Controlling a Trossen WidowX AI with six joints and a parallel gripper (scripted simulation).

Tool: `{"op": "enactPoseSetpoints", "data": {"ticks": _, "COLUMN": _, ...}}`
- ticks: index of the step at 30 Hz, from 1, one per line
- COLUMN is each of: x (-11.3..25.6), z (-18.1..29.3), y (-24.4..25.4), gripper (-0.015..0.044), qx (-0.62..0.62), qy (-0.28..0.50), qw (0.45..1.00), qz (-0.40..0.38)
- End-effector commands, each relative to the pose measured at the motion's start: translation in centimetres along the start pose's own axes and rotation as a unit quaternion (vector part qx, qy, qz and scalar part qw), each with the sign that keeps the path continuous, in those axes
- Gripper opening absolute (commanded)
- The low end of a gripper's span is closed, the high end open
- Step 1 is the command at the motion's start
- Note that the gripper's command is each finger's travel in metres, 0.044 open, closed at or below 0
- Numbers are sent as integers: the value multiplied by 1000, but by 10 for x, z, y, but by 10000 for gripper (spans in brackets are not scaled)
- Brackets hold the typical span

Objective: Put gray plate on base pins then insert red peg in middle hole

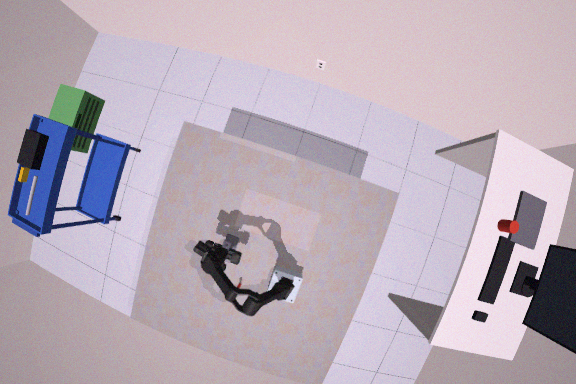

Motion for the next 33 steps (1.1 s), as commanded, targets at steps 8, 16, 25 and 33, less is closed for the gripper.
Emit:
{"op": "enactPoseSetpoints", "data": {"ticks": 8, "x": -1, "z": 1, "y": 1, "gripper": 0, "qx": 3, "qy": 0, "qw": 1000, "qz": -1}}
{"op": "enactPoseSetpoints", "data": {"ticks": 16, "x": -1, "z": 1, "y": 1, "gripper": 0, "qx": 3, "qy": 0, "qw": 1000, "qz": -1}}
{"op": "enactPoseSetpoints", "data": {"ticks": 25, "x": -10, "z": 1, "y": 1, "gripper": 0, "qx": 3, "qy": 0, "qw": 1000, "qz": -1}}
{"op": "enactPoseSetpoints", "data": {"ticks": 33, "x": -19, "z": 1, "y": 1, "gripper": 0, "qx": 3, "qy": 0, "qw": 1000, "qz": -1}}
Point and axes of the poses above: the point midway between the two fingers, 35 mm back from their tips, its own x axis back along the fingers, its own y axis across the jaws, z = x × y, the point moved 1 cm from there along x, back along the fingers, and after that the axes turned 6 degrees about x, right-handed, at the moved point
